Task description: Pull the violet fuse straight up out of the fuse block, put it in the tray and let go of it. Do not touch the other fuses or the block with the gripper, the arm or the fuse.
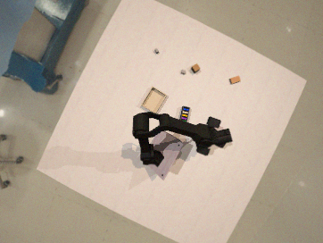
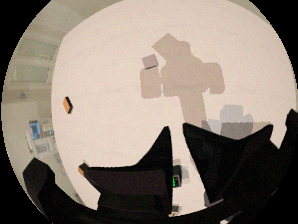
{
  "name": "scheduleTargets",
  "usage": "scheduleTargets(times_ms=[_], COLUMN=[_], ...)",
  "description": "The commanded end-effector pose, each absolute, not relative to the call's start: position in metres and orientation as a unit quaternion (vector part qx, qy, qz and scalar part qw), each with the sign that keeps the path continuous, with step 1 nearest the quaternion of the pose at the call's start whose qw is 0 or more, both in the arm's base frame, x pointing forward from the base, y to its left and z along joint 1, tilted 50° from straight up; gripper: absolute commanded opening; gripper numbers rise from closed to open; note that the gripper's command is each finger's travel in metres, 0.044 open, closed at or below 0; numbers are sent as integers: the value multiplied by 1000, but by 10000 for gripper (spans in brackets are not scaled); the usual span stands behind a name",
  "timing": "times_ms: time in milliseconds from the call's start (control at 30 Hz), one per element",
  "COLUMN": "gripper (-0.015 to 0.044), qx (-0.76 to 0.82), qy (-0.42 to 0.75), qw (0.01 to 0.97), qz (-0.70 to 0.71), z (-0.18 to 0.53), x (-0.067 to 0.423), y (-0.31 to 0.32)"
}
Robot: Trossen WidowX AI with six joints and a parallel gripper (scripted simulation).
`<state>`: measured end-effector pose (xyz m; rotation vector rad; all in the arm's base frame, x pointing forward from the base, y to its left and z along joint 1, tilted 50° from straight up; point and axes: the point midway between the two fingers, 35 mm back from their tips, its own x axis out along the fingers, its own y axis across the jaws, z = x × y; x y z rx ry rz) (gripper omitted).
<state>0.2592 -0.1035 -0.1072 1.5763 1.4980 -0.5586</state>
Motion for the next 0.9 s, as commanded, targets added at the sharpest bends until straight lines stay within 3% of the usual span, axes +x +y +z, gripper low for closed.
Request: scheduleTargets(times_ms=[0, 167, 867], gripper=[64, 64, 64], qx=[609, 577, 576], qy=[667, 726, 728], qw=[395, 352, 350], qz=[-168, -125, -124], z=[-72, -35, -36], x=[272, 268, 263], y=[-40, 22, 34])
